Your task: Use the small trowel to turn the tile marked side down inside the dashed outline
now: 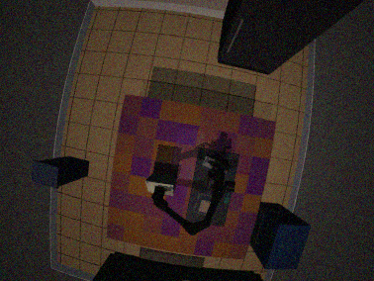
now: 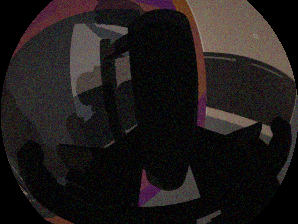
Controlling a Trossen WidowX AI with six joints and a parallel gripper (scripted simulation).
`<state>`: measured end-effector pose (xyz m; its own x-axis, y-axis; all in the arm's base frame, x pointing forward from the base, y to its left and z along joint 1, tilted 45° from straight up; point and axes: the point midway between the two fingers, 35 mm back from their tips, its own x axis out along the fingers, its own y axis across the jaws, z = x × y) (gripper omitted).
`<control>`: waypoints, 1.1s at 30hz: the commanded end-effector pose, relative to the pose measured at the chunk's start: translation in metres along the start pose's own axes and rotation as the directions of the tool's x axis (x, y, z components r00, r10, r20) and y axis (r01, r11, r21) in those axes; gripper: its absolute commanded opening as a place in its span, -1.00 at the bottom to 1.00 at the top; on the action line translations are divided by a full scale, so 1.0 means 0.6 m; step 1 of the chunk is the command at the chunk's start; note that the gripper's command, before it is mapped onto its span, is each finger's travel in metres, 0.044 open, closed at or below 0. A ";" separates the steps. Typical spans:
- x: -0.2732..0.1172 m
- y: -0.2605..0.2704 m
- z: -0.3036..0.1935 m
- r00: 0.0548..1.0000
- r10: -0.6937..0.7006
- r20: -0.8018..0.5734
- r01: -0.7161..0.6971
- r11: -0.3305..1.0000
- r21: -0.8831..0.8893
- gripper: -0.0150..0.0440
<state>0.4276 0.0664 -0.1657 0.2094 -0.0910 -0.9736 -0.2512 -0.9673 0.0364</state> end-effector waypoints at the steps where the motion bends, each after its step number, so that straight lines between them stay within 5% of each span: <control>1: 0.009 -0.013 0.013 0.995 -0.040 0.091 0.047 0.996 -0.074 -0.49; 12: 0.018 -0.034 0.047 0.948 -0.114 0.298 0.180 0.962 -0.205 -0.49; 33: 0.045 -0.010 0.048 0.947 -0.114 0.302 0.181 0.961 -0.207 -0.49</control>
<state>0.4086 0.0775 -0.1935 -0.0546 0.0844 -0.9949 -0.0143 -0.9964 -0.0837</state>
